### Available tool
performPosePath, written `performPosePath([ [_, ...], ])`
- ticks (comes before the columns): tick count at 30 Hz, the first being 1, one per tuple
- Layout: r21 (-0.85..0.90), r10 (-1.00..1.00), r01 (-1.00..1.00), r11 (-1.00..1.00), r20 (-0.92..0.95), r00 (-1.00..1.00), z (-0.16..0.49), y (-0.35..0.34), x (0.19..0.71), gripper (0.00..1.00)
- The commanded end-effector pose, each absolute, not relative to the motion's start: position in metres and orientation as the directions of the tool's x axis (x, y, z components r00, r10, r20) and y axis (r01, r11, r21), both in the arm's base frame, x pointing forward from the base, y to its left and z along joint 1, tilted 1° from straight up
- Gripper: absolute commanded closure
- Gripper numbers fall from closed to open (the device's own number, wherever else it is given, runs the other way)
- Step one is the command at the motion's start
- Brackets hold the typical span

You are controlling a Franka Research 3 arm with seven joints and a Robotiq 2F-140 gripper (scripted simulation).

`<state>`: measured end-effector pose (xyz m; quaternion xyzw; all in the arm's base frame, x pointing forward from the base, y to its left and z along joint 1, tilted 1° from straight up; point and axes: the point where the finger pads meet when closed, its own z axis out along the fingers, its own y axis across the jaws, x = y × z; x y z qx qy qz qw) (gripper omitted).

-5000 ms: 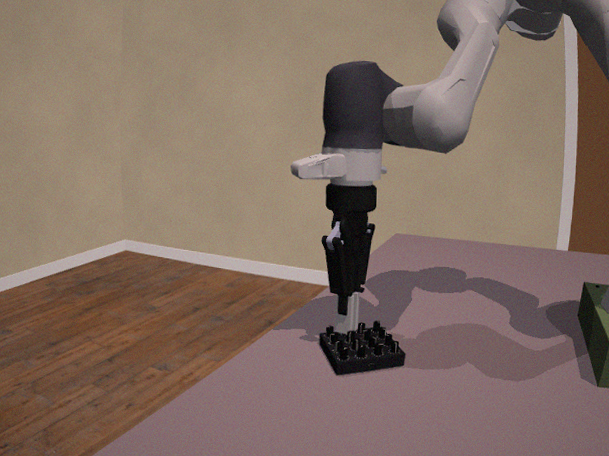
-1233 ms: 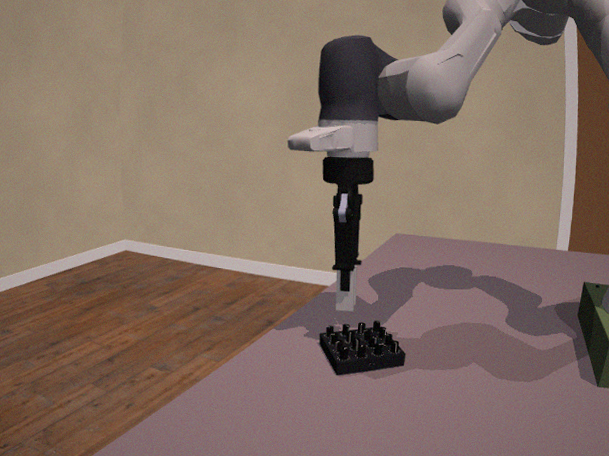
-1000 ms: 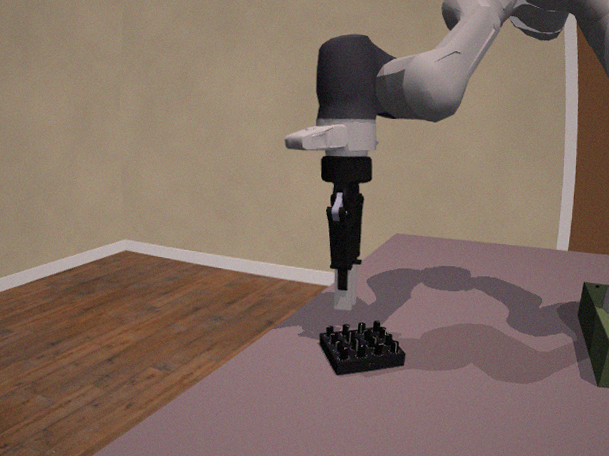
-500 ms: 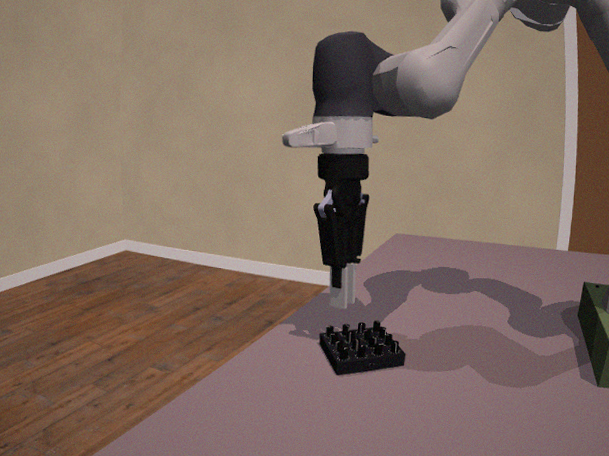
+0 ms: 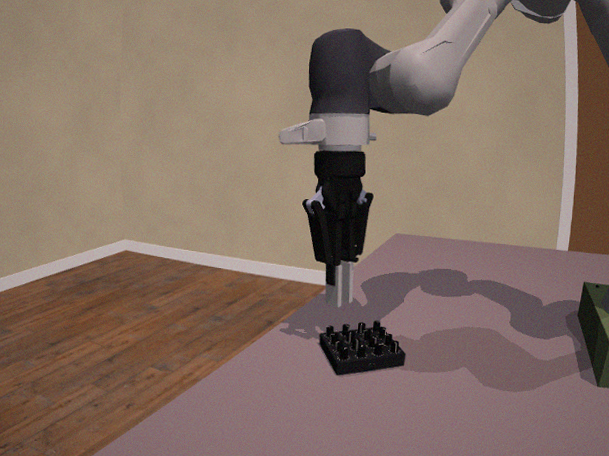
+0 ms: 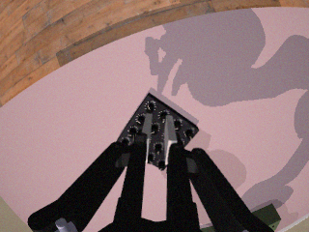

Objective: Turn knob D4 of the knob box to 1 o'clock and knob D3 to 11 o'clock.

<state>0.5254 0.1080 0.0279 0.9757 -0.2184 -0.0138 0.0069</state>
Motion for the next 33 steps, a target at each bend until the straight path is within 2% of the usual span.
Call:
performPosePath([
  [1,0.016,-0.562,-0.562,-0.827,-0.014,0.827,0.0301,0.1115,0.5286,0.88],
  [23,0.018,-0.819,-0.819,-0.573,-0.008,0.573,0.0366,0.1174,0.5352,0.88],
  [33,0.018,-0.821,-0.821,-0.571,-0.008,0.571,0.0367,0.1174,0.5353,0.88],
])
